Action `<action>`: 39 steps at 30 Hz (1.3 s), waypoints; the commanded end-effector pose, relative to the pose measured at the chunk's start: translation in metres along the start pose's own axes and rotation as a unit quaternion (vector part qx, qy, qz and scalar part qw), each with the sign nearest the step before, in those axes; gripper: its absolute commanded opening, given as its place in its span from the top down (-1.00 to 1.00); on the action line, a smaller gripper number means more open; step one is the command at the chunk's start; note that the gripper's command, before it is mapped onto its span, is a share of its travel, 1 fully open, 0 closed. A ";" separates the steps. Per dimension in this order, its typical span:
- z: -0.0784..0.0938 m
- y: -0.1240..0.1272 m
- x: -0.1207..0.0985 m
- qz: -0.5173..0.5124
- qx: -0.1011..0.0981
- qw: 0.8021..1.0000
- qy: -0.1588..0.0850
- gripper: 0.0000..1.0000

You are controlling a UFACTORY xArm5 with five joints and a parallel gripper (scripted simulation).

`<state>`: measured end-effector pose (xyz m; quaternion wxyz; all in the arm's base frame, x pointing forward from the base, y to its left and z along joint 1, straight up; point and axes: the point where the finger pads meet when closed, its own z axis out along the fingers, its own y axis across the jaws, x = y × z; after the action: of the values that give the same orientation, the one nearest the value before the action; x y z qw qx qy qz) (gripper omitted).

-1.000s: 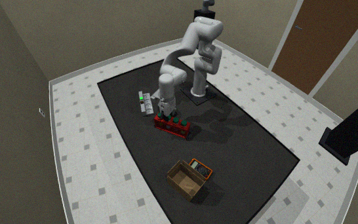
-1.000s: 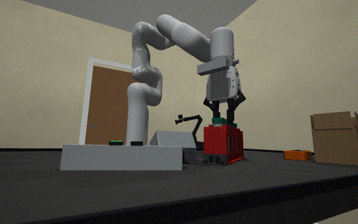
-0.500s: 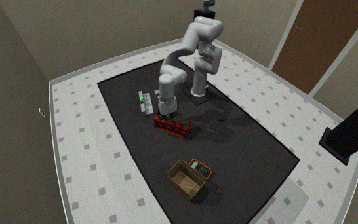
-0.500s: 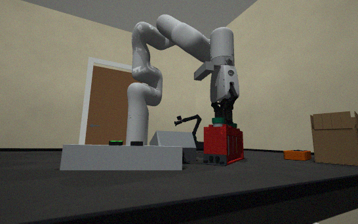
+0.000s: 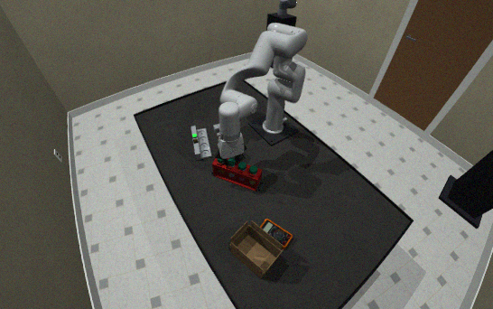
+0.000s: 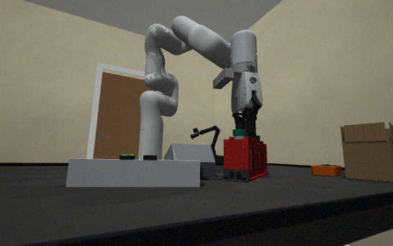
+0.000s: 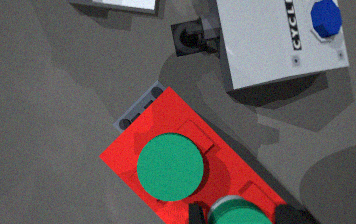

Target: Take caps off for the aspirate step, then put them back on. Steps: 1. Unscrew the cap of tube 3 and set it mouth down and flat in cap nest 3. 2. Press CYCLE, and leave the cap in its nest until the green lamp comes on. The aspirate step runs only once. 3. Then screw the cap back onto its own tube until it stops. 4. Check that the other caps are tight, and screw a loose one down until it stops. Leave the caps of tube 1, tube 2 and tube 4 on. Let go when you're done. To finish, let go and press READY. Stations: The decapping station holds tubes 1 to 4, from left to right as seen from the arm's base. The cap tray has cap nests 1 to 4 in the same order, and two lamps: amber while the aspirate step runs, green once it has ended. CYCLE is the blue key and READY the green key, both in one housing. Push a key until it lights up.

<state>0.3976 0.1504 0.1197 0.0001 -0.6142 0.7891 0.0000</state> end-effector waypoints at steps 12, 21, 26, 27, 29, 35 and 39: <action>-0.002 -0.001 -0.001 -0.281 0.002 0.960 -0.001 0.08; -0.002 -0.001 -0.001 -0.508 0.002 0.861 0.000 0.08; -0.002 -0.001 -0.001 -0.608 0.002 0.794 0.000 0.08; -0.002 -0.001 -0.001 -0.627 0.002 0.779 0.000 0.08; -0.002 -0.001 -0.001 -0.627 0.002 0.779 0.000 0.08; -0.002 -0.001 -0.001 -0.707 0.002 0.707 0.000 0.08; -0.002 -0.001 -0.001 -0.707 0.002 0.707 0.000 0.08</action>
<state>0.3976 0.1503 0.1204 0.0001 -0.9910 0.1341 -0.0002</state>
